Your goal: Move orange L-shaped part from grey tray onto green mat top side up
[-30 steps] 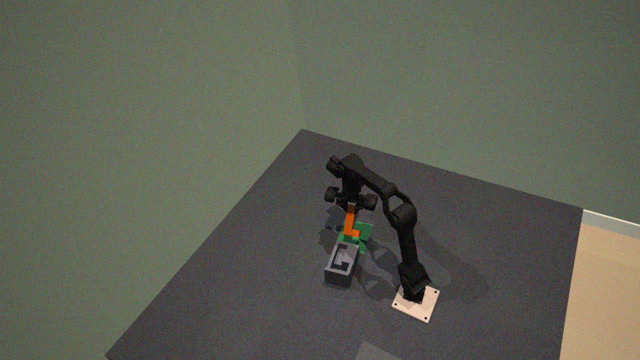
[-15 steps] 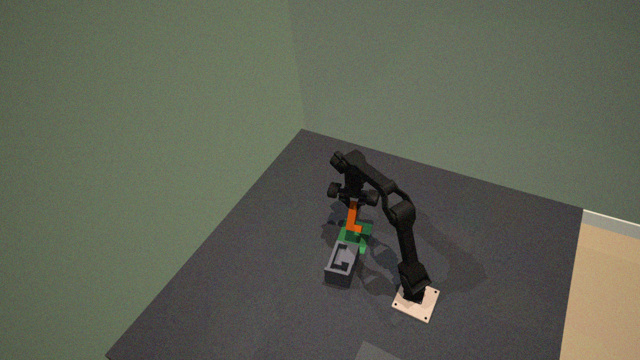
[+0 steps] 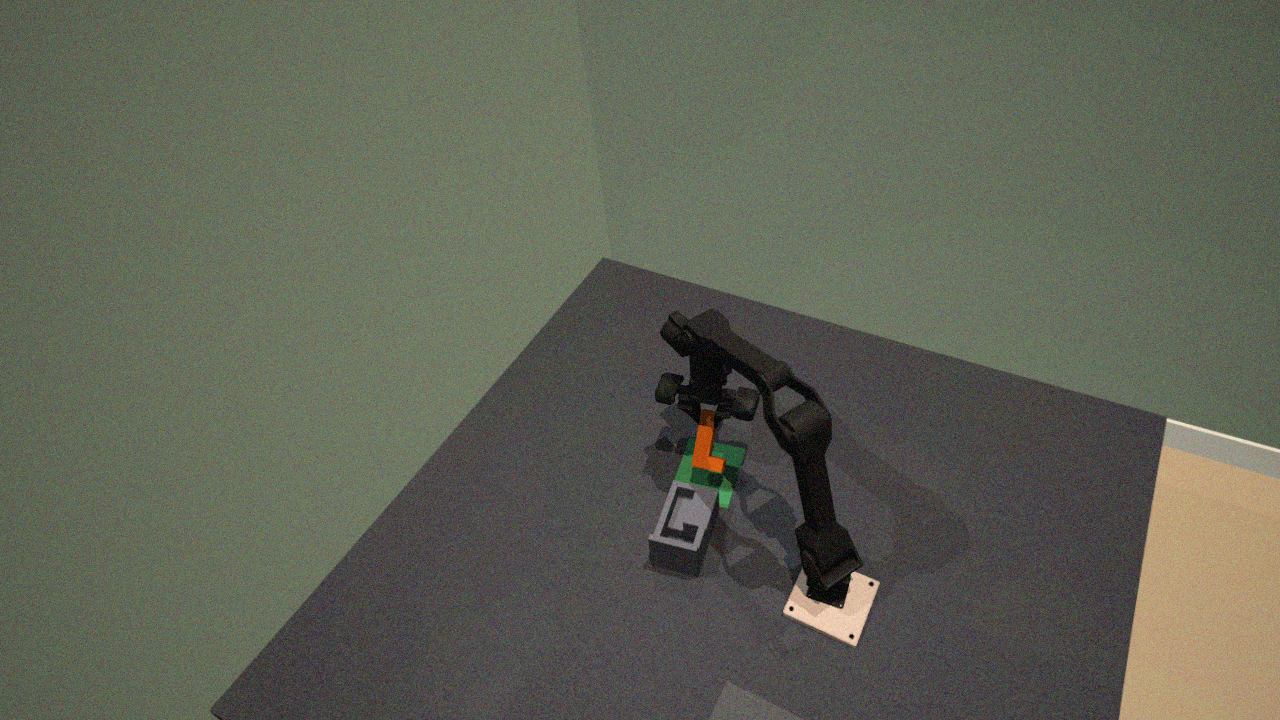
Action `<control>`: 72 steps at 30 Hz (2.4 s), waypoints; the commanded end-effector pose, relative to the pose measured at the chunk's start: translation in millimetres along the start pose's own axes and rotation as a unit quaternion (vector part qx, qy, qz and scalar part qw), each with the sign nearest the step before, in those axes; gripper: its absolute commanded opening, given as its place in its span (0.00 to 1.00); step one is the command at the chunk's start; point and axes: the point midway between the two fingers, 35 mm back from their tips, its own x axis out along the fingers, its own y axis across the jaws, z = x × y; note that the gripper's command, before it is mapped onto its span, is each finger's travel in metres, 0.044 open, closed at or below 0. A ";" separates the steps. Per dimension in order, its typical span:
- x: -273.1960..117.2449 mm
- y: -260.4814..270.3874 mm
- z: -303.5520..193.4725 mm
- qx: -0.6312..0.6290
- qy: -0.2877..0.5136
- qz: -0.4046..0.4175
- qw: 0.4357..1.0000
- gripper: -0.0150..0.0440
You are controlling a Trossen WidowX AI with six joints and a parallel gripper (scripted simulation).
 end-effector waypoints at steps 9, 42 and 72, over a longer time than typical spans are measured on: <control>20.9 -1.2 0.1 -0.003 -0.001 -0.003 1.000 0.25; 54.5 -1.7 0.0 -0.003 -0.001 -0.003 1.000 0.25; -26.2 -0.3 0.5 -0.003 -0.001 -0.003 1.000 0.93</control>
